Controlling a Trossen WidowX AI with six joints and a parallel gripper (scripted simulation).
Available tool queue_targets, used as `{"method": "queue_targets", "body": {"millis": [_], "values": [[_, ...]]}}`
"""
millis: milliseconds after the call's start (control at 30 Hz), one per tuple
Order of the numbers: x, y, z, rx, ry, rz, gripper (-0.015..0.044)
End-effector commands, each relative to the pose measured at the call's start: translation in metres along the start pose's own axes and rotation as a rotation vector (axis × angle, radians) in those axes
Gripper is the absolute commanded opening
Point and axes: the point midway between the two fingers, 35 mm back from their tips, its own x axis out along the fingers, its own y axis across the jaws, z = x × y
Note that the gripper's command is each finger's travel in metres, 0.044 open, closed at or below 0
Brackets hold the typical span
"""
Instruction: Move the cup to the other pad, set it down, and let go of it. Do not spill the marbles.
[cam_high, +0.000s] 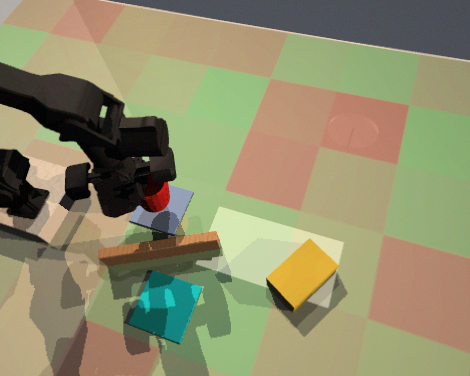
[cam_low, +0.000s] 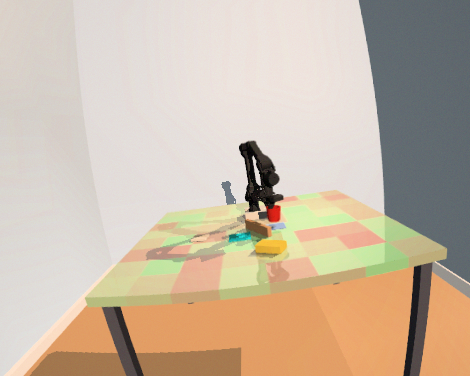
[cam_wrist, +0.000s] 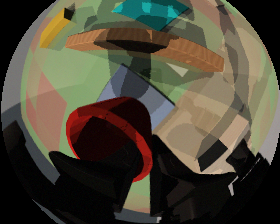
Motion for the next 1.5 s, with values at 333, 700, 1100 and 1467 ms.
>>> {"method": "queue_targets", "body": {"millis": [333, 700, 1100, 1467], "values": [[-0.041, -0.001, 0.001, 0.002, 0.003, 0.004, 0.0000], [-0.039, -0.002, 0.002, 0.007, 0.000, 0.000, 0.0000], [-0.039, -0.002, 0.002, 0.007, 0.000, 0.000, 0.0000], [-0.039, -0.003, 0.016, 0.005, 0.000, 0.001, 0.0000]]}}
